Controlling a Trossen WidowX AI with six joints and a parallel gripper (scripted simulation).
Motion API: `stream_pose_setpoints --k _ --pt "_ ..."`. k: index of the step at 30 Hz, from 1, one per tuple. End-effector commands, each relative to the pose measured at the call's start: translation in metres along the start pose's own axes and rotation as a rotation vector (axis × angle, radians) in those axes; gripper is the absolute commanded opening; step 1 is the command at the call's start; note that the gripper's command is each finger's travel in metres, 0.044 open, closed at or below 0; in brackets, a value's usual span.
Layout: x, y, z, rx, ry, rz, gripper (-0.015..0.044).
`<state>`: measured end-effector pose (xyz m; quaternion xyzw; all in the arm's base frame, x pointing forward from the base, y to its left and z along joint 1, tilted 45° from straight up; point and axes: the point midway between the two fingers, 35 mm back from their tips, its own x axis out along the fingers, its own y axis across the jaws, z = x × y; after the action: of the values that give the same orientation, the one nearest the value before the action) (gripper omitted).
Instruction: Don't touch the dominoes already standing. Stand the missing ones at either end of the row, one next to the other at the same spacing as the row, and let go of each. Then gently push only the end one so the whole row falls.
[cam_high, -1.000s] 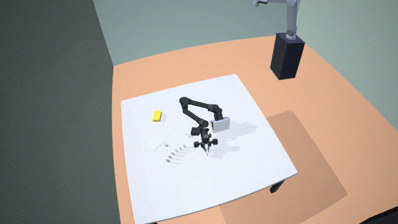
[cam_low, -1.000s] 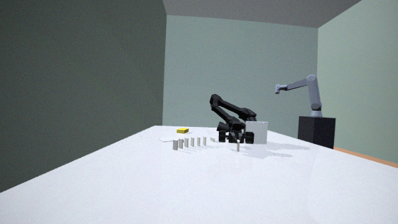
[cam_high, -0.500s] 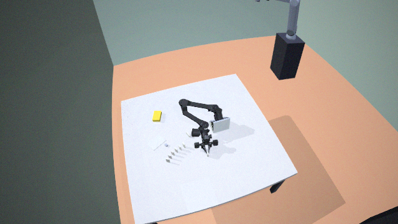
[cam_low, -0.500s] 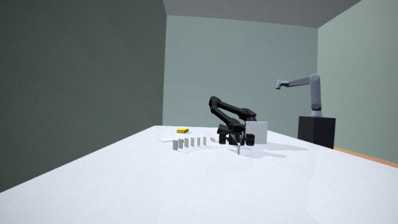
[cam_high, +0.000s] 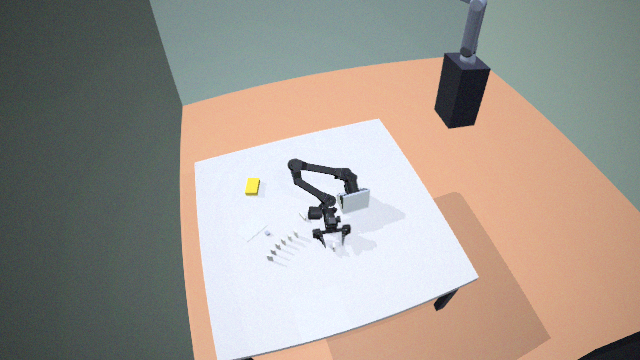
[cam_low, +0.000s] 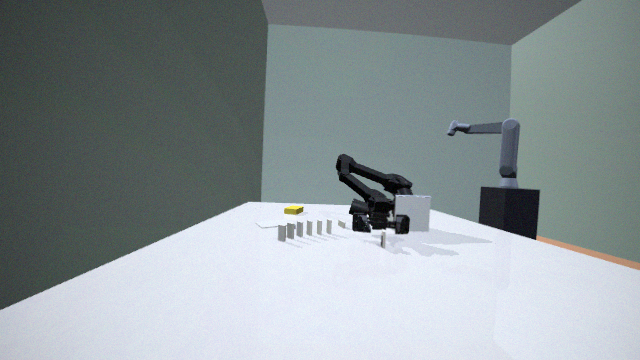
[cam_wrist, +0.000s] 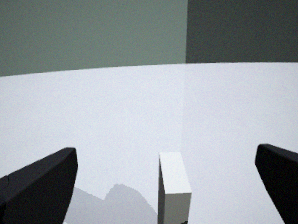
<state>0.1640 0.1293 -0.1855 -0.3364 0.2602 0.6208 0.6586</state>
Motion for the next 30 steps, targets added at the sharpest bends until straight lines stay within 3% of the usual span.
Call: stream_pose_setpoints --k 1,4,11,20,24,30 --pt "-0.002 -0.002 0.023 -0.005 0.002 -0.001 0.0440" --pt "-0.004 0.000 0.047 -0.002 -0.002 -0.003 0.0440" --pt "0.003 -0.003 0.046 0.049 0.025 0.008 0.0440" --pt "0.063 -0.024 0.035 0.629 0.404 0.013 0.0440" --pt "0.073 -0.025 0.039 0.922 0.637 -0.112 0.0440" --pt "0.068 -0.021 0.070 1.190 0.896 -0.460 0.0440"
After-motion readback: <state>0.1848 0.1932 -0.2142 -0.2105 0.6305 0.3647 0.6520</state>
